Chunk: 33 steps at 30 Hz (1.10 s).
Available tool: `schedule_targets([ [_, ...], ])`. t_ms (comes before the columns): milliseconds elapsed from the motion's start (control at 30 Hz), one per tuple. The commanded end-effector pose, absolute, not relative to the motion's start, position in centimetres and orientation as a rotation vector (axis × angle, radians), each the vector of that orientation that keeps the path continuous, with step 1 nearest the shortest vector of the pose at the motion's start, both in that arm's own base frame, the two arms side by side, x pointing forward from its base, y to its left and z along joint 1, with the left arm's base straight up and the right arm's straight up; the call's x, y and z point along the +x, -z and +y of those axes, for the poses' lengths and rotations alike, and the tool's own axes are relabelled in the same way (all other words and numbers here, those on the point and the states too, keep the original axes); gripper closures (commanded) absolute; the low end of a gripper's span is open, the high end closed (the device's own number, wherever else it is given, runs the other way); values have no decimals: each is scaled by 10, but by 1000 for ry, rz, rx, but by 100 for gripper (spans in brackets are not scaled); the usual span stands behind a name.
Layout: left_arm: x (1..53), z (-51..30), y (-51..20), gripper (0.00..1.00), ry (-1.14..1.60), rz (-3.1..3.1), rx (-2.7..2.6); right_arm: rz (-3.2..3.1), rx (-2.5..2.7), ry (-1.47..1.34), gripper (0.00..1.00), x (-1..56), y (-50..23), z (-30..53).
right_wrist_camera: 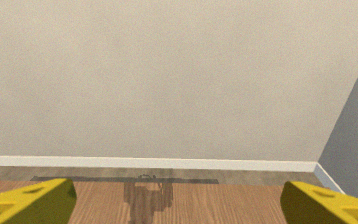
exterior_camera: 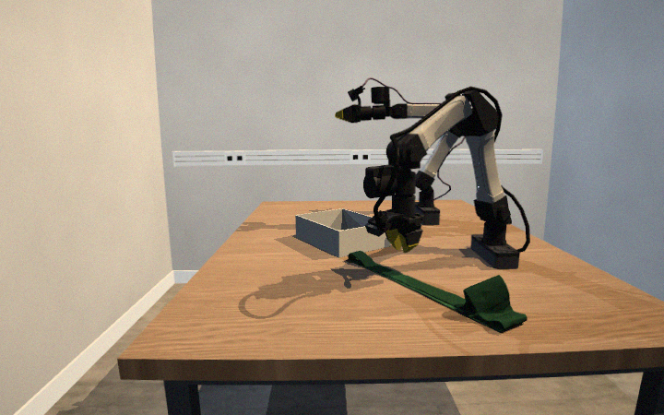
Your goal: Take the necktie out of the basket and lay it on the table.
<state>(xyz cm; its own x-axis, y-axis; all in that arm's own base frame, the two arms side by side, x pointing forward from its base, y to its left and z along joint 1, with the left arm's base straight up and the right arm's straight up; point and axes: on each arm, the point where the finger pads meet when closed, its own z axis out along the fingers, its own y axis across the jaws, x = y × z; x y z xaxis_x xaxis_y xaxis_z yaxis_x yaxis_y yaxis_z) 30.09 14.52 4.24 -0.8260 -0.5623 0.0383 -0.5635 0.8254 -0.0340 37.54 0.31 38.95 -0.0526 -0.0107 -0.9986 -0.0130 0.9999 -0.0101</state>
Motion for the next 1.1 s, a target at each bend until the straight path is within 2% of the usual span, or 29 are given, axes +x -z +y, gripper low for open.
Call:
schedule_targets([
  [0,307,150,-67,69,-43,-3053,925,1616,-18,-2,0,375,-391,3],
  [400,312,138,-95,61,-42,-3194,905,1616,-18,-2,0,375,-391,3],
  [1067,328,104,-181,46,-32,-3629,809,1617,-18,-2,0,375,-391,3],
])
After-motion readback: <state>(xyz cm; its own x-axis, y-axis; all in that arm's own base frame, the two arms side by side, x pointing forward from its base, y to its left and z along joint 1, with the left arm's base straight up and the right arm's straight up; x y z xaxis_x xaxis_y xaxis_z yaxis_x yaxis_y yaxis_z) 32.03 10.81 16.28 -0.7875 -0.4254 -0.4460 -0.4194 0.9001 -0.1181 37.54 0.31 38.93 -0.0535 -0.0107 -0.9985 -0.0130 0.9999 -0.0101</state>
